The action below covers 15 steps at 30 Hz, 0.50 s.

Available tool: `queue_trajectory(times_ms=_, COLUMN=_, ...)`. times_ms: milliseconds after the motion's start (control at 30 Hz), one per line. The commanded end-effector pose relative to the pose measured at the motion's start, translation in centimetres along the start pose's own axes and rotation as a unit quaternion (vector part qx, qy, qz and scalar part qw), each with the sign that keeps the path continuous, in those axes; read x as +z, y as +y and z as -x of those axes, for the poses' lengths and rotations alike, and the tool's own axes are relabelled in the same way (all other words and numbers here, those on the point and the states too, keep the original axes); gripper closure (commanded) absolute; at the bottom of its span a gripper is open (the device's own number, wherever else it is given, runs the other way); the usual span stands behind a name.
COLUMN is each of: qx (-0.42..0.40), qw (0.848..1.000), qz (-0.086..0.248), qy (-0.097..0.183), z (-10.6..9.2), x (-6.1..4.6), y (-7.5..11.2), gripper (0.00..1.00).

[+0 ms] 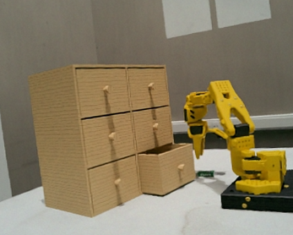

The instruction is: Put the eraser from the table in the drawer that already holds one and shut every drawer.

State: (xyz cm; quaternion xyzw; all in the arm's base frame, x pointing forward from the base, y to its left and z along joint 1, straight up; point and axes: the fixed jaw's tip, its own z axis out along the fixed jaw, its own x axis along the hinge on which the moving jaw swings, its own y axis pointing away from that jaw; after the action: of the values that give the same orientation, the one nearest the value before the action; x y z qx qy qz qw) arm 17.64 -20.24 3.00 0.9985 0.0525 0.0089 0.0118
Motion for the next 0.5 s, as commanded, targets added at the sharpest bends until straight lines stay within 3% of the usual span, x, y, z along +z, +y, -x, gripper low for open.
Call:
queue_trajectory(times_ms=0, qx=-0.001, qw=1.0, qz=-0.009, qy=-0.006, z=0.36, x=0.58, y=-0.11, gripper=0.73)
queue_trajectory(times_ms=467, qx=-0.001, qw=1.0, qz=-0.009, qy=-0.006, z=0.49, x=0.8, y=-0.15, gripper=0.73)
